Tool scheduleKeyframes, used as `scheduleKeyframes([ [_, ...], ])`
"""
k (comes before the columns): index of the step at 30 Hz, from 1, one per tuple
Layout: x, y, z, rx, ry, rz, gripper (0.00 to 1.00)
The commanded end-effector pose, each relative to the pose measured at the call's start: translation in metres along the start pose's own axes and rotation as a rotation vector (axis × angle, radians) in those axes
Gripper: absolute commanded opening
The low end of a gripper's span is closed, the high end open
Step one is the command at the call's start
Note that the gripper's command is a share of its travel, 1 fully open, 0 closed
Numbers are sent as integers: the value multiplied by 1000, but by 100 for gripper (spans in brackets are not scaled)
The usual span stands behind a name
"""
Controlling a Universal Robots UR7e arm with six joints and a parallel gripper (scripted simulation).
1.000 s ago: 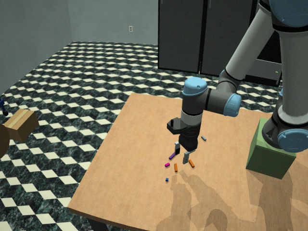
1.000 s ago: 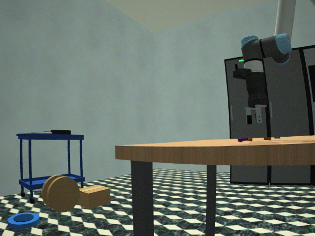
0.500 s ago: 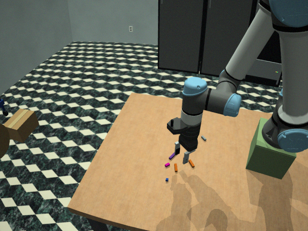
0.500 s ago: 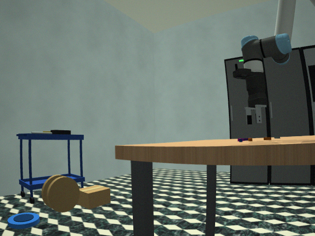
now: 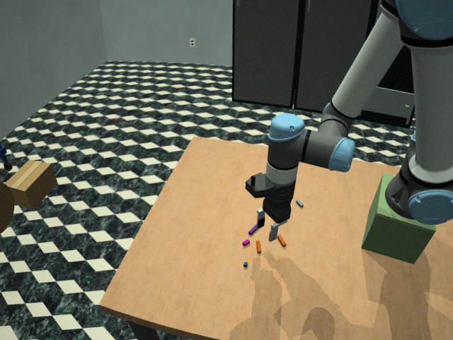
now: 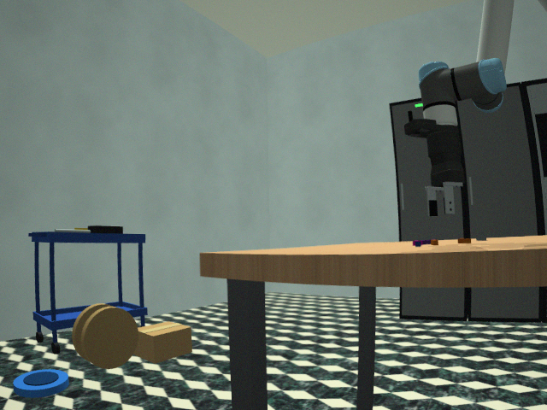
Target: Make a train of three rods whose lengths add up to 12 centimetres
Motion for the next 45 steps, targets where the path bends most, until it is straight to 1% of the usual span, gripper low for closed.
scheduleKeyframes([
  [1,0,0,0,1,0,1,100],
  [32,0,0,0,1,-2,1,100],
  [45,2,0,1,1,-52,0,100],
])
Point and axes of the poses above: the point where the finger pads meet when closed, its own y axis out along the fingers, its own z axis across the jaws, x = y × z, the point moved 8 cm from there along -y, back along the fingers, and after that the axes turned 15 degrees about -y, right-handed, at the moved point
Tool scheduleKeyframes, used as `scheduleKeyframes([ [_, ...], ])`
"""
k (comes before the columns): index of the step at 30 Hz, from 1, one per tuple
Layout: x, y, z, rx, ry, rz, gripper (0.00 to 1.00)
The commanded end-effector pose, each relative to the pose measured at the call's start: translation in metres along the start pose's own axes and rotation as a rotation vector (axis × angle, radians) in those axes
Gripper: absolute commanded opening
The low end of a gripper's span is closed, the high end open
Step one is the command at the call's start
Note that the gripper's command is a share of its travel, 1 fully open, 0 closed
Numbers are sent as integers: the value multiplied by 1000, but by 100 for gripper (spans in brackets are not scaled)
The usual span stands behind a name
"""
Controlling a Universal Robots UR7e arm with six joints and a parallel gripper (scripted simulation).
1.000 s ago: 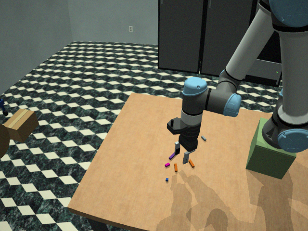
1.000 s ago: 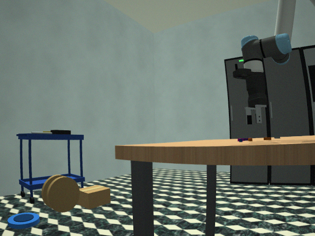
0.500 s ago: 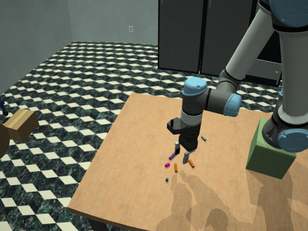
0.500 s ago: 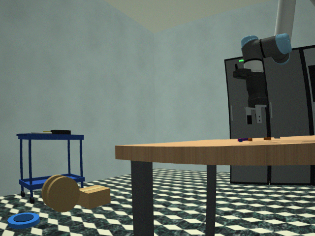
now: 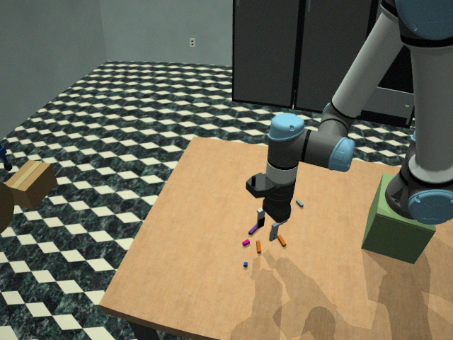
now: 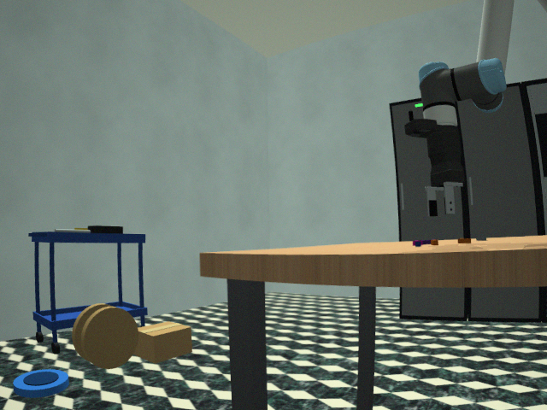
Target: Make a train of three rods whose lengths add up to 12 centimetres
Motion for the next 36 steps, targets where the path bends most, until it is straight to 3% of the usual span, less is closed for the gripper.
scheduleKeyframes([
  [1,1,0,1,1,-36,0,100],
  [15,10,0,3,1,-229,0,100],
  [27,23,0,6,1,-500,-1,100],
  [36,41,0,10,1,-799,-1,100],
])
Point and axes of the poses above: the point where the finger pads meet when closed, its own y axis out along the fingers, its own z axis across the jaws, x = y × z, the point moved 8 cm from there along -y, back along the fingers, and after that the axes turned 15 degrees about -y, right-handed, at the moved point
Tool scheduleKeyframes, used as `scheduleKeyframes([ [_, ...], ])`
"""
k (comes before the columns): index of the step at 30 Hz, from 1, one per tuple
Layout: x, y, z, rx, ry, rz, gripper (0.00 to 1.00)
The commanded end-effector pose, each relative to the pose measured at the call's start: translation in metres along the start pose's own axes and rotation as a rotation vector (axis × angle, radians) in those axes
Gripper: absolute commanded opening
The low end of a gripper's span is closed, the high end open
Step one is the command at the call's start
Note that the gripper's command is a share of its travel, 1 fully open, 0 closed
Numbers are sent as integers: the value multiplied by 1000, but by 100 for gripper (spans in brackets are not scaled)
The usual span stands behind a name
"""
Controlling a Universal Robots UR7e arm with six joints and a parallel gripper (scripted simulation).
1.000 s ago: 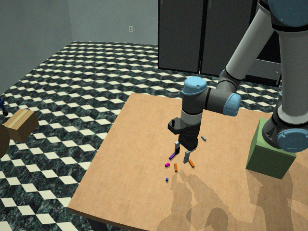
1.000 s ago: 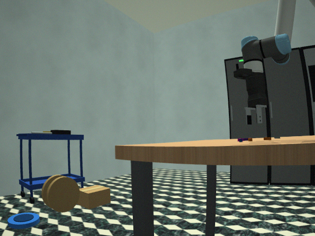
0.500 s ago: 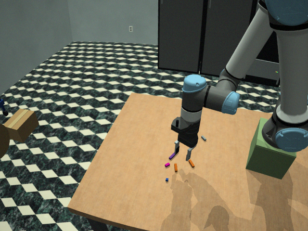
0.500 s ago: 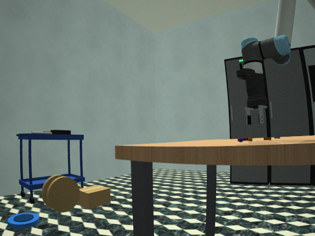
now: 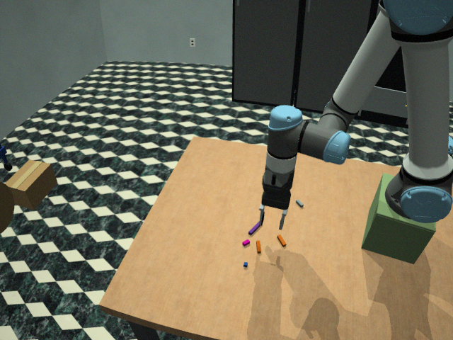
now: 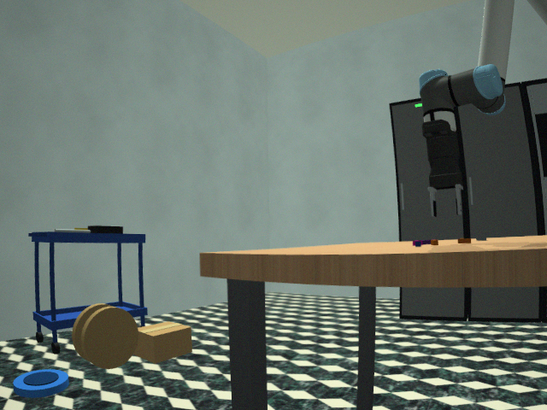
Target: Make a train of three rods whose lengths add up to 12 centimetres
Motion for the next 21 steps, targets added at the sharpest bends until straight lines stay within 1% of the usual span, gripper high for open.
scheduleKeyframes([
  [1,9,0,-5,1,-168,-1,100],
  [6,19,0,-10,1,-329,-1,100],
  [8,19,0,-10,1,-329,-1,100],
  [21,48,0,-24,1,-772,-1,100],
])
Point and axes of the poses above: the point where the finger pads meet when closed, its own y axis out along the fingers, its own z axis across the jaws, x = y × z, the point moved 8 cm from there along -y, back along the fingers, and after that the axes turned 15 degrees about -y, right-handed, at the moved point
